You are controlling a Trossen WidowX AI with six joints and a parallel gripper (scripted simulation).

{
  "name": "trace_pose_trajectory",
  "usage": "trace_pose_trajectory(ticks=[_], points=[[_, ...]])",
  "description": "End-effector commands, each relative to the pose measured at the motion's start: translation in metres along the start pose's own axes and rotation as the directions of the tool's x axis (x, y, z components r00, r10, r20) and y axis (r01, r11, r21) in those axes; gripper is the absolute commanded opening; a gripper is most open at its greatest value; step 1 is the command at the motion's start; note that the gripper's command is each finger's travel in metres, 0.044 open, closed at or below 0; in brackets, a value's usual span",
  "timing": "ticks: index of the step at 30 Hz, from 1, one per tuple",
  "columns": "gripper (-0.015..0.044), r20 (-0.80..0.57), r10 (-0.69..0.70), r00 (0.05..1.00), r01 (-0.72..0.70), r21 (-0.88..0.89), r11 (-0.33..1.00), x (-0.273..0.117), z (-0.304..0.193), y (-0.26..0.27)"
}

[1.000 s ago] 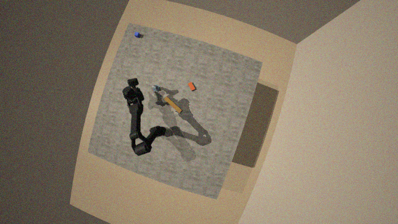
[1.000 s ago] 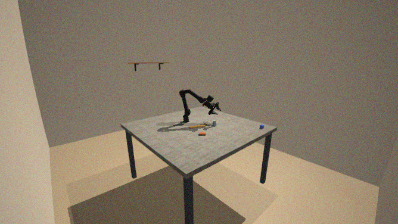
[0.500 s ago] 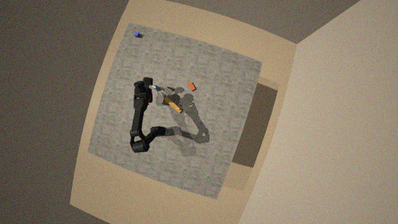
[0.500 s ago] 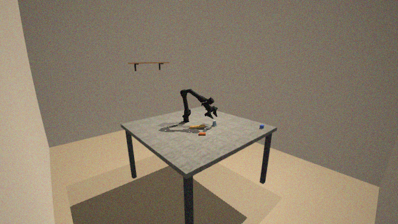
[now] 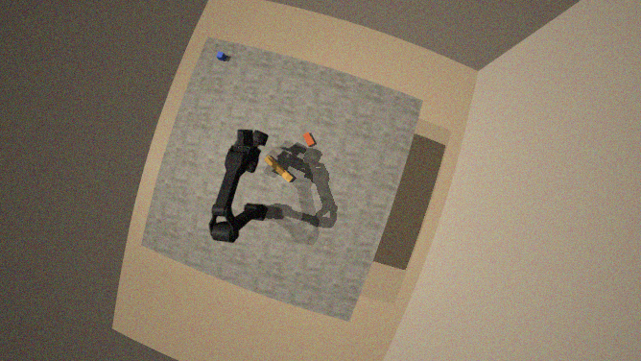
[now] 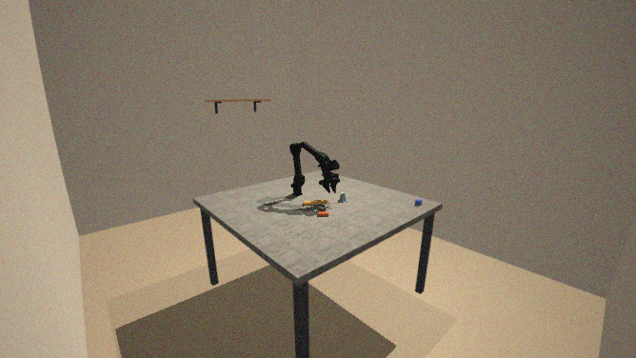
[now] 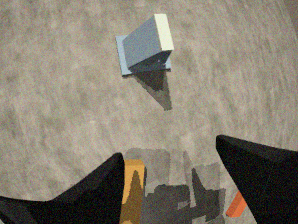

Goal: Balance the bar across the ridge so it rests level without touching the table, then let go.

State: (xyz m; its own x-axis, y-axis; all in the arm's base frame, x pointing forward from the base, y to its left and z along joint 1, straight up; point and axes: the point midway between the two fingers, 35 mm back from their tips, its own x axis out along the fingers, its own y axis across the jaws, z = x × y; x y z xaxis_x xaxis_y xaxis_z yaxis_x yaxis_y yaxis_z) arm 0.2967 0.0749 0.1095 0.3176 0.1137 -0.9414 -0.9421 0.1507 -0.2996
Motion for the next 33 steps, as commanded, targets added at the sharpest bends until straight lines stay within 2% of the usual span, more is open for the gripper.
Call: trace_pose_trajectory(ticks=[1, 12, 18, 27, 33], points=[[0.0315, -0.064, 0.073, 0.995, -0.068, 0.087, 0.994, -0.007, -0.025, 0.004], [0.0315, -0.152, 0.275, 0.949, -0.225, 0.282, 0.933, -0.028, -0.076, 0.026], [0.0315, -0.152, 0.279, 0.948, -0.228, 0.285, 0.931, -0.027, -0.077, 0.026], [0.0315, -0.152, 0.279, 0.948, -0.228, 0.285, 0.931, 0.013, -0.083, 0.038], [0.0315, -0.152, 0.279, 0.948, -0.228, 0.285, 0.931, 0.015, -0.083, 0.039]])
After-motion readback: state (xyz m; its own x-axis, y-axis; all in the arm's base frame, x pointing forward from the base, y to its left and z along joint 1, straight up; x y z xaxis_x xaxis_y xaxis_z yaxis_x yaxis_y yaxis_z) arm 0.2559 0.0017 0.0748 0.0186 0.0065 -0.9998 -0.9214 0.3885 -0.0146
